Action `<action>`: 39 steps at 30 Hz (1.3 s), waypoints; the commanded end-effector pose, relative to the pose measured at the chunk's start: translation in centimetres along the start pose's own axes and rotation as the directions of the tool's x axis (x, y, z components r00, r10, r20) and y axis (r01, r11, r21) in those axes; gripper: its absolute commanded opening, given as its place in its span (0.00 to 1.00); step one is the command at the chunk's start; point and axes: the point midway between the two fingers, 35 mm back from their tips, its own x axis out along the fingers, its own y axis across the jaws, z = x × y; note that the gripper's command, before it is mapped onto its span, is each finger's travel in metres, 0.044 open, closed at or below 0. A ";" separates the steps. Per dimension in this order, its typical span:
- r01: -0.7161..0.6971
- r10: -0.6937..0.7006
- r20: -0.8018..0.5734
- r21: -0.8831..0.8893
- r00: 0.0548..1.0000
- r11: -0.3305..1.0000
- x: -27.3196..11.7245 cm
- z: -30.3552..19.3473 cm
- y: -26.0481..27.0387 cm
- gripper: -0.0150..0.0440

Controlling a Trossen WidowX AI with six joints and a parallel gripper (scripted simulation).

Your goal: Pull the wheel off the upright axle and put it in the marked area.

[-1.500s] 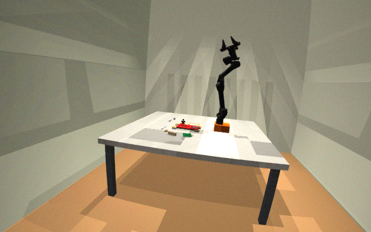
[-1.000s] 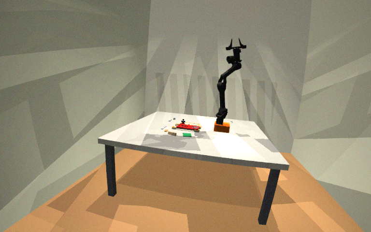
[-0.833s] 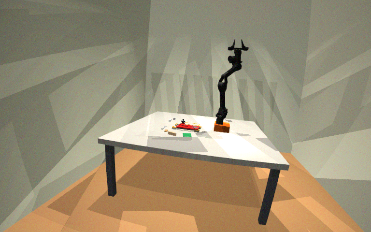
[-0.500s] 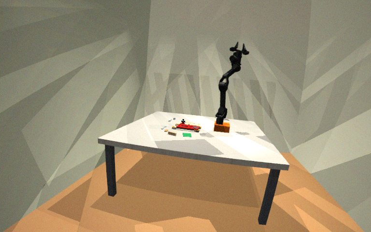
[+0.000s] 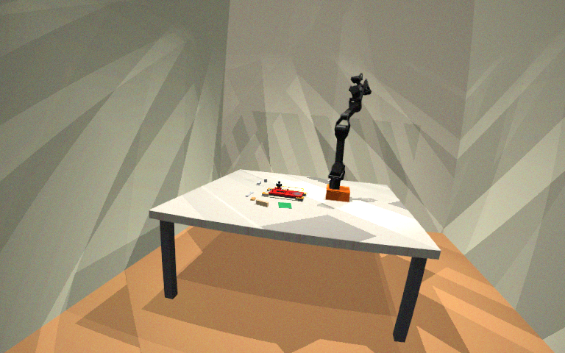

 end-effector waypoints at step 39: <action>-0.948 0.380 0.876 0.319 0.299 0.009 -21.6 40.3 6.4 0.76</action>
